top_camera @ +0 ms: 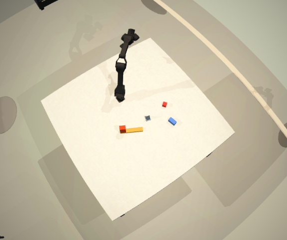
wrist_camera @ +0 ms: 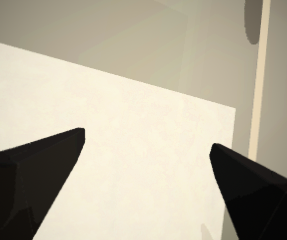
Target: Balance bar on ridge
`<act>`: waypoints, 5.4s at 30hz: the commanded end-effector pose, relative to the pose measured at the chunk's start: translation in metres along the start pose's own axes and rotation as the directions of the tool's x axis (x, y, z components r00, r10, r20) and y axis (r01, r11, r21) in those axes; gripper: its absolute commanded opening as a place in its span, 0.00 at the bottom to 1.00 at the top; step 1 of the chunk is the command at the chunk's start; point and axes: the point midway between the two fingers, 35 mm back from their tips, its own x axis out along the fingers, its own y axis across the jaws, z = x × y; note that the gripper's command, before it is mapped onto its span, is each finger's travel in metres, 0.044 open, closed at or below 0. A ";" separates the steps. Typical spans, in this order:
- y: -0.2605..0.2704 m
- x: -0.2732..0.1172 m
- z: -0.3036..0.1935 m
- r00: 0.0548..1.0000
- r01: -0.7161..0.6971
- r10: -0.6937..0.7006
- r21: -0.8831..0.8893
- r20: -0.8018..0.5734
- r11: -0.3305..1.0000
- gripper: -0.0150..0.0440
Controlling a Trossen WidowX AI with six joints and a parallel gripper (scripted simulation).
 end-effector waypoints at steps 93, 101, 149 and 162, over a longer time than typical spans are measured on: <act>0.025 -0.229 -0.483 0.798 0.529 0.027 0.720 -0.602 0.449 0.79; 0.059 -0.251 -0.508 0.782 0.554 0.076 0.745 -0.619 0.373 0.79; 0.298 -0.349 -0.549 0.752 0.644 0.325 0.745 -0.573 -0.176 0.79; 0.360 -0.361 -0.531 0.773 0.627 0.360 0.717 -0.522 -0.305 0.79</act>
